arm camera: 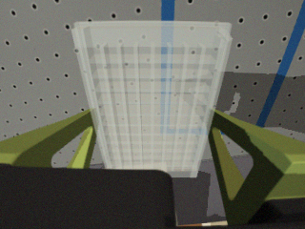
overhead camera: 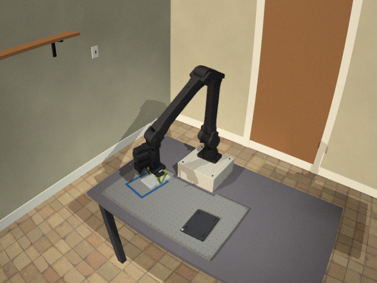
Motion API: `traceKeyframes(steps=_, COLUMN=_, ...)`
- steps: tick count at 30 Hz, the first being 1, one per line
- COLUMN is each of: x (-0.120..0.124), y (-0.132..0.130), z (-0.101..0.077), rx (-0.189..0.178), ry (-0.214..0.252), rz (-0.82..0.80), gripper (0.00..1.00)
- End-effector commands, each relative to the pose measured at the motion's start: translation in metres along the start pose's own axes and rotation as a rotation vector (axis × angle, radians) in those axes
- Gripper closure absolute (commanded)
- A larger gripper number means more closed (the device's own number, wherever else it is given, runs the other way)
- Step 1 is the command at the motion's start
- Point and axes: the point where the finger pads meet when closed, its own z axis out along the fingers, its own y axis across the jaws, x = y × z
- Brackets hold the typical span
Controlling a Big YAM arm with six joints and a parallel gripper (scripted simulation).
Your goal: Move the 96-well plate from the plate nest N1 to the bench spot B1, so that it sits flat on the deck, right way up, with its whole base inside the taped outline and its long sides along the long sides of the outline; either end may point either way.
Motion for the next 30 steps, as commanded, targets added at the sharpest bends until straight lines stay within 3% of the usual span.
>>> traceKeyframes(steps=1, x=-0.027, y=-0.018, z=-0.013, rx=0.015, ry=-0.055, rz=-0.024, gripper=1.0)
traceKeyframes(steps=5, x=-0.027, y=-0.025, z=-0.013, rx=0.016, ry=-0.055, rz=-0.024, gripper=1.0)
traceKeyframes(steps=6, x=-0.011, y=-0.025, z=-0.008, rx=0.01, ry=-0.035, rz=-0.023, gripper=1.0)
traceKeyframes(steps=9, x=-0.026, y=-0.039, z=-0.013, rx=0.017, ry=-0.053, rz=-0.023, gripper=1.0)
traceKeyframes(steps=22, x=-0.023, y=-0.078, z=-0.012, rx=0.019, ry=-0.045, rz=-0.023, gripper=1.0)
traceKeyframes(steps=23, x=-0.013, y=-0.078, z=-0.008, rx=0.014, ry=-0.032, rz=-0.023, gripper=1.0)
traceKeyframes(steps=30, x=-0.021, y=-0.101, z=-0.011, rx=0.019, ry=-0.039, rz=-0.023, gripper=1.0)
